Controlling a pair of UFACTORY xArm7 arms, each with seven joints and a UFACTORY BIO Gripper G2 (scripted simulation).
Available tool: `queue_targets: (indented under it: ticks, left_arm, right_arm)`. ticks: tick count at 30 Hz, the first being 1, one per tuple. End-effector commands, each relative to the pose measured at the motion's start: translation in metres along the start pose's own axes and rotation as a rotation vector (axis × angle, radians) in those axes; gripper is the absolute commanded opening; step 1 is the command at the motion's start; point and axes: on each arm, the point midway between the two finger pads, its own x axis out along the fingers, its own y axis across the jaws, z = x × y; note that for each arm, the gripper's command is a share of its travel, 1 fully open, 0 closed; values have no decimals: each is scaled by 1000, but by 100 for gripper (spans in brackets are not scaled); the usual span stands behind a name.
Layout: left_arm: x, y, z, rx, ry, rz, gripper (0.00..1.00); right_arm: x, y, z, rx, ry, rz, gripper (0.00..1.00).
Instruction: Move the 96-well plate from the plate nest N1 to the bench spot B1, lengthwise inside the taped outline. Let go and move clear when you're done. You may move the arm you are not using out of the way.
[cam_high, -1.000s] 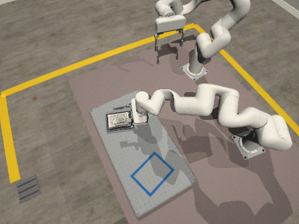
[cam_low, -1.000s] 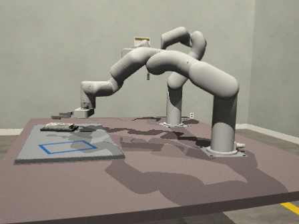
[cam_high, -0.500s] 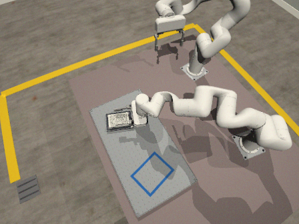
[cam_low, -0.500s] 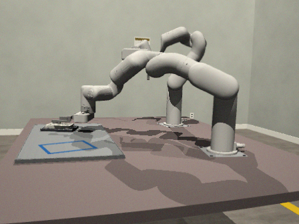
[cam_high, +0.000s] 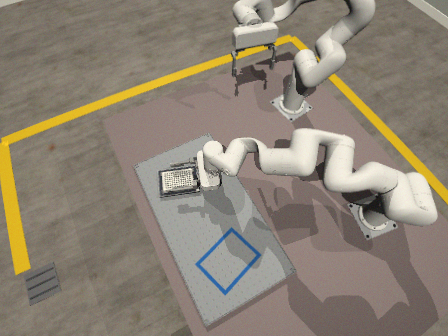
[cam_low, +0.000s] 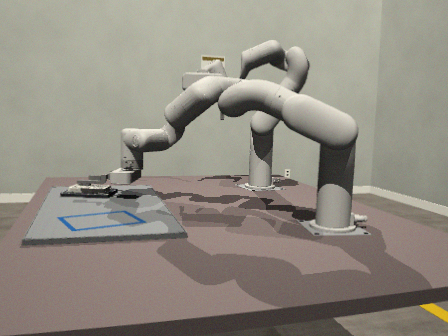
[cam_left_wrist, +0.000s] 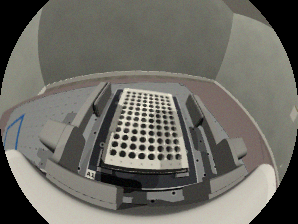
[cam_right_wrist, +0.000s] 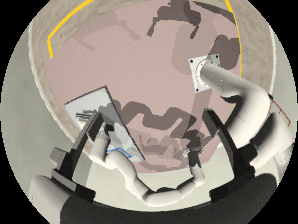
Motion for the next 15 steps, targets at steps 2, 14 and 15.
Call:
queue_targets:
  ticks: [2, 14, 15]
  left_arm:
    - [1, 0, 0, -2, -5, 0, 37]
    - [1, 0, -6, -2, -5, 0, 37]
    - [1, 0, -7, -2, -5, 0, 37]
  right_arm:
    - [-1, 1, 0, 0, -1, 3, 100]
    - [-1, 1, 0, 0, -1, 3, 100]
    - [-1, 1, 0, 0, -1, 3, 100]
